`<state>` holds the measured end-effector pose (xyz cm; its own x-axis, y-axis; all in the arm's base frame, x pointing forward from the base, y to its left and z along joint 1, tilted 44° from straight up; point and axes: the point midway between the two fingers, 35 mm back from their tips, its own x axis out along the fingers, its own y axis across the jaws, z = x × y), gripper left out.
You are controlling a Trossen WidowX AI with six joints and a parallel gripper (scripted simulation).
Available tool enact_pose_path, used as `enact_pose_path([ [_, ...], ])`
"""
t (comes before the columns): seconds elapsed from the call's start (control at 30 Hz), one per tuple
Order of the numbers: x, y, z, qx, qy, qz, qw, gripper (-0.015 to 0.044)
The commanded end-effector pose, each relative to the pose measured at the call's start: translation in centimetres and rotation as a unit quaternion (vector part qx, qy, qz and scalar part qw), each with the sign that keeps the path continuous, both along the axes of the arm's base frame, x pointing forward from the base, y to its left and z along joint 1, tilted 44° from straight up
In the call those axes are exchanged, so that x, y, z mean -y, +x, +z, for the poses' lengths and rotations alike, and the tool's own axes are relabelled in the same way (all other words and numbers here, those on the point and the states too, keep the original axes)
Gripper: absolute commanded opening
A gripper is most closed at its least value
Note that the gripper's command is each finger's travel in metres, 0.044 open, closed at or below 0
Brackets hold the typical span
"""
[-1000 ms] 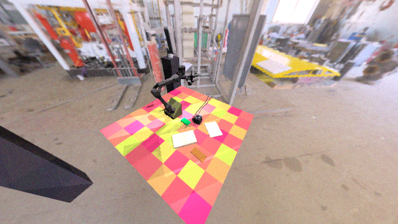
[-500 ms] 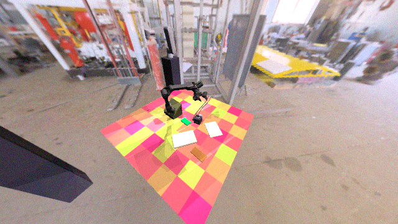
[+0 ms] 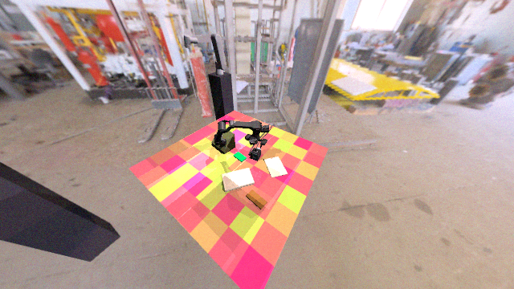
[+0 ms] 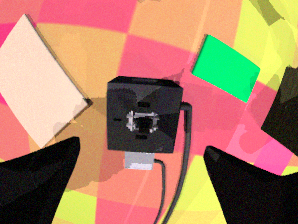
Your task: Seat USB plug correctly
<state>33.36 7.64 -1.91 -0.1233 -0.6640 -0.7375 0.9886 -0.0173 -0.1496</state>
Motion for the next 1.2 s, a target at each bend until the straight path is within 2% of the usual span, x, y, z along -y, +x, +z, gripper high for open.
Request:
enact_pose_path([
  [0.0,0.2,0.0,0.1,-0.017,-0.003,-0.001,1.0,0.044],
  [1.17,2.2,-0.4,-2.0,-0.017,-0.003,-0.001,1.0,0.044],
])
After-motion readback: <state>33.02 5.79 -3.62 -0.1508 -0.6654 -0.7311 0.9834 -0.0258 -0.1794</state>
